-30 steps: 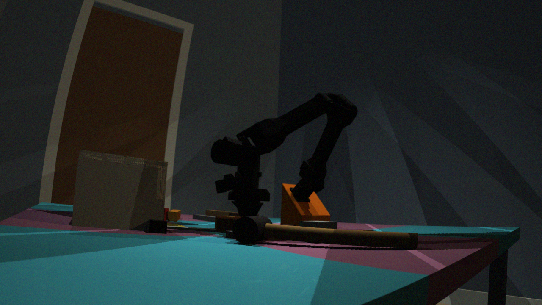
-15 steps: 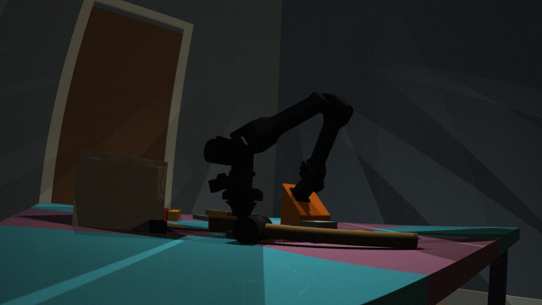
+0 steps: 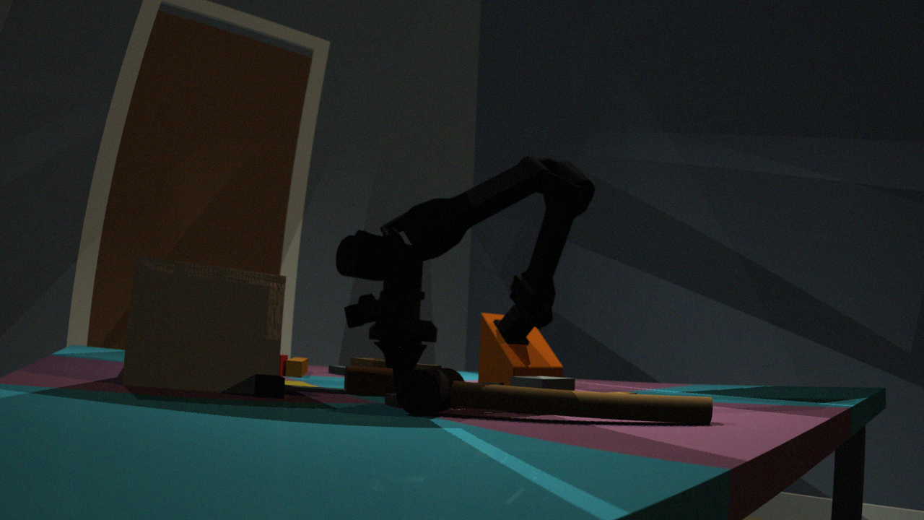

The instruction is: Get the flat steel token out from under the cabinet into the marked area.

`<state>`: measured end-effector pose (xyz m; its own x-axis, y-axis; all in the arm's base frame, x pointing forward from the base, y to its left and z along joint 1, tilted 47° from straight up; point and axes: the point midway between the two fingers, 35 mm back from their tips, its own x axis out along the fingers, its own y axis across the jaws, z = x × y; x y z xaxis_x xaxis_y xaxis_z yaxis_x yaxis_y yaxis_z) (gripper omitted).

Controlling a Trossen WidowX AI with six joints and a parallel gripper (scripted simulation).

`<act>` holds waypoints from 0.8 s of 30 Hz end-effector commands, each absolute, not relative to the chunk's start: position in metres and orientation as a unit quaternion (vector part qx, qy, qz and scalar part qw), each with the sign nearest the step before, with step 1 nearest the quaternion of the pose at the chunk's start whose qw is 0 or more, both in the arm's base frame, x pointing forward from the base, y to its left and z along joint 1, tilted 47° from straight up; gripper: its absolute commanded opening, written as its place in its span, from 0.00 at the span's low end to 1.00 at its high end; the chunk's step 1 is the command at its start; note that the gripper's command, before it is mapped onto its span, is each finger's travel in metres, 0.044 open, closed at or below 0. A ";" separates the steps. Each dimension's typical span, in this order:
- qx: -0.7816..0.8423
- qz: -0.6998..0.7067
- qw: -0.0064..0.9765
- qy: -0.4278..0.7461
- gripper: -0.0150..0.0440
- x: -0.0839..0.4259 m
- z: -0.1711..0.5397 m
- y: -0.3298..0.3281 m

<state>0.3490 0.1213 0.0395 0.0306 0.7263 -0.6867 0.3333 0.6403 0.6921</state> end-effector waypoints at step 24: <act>0.391 0.165 0.603 0.676 0.25 0.377 0.034 0.115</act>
<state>0.3730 0.1158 0.0349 0.0314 0.7261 -0.6868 0.3322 0.6405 0.6924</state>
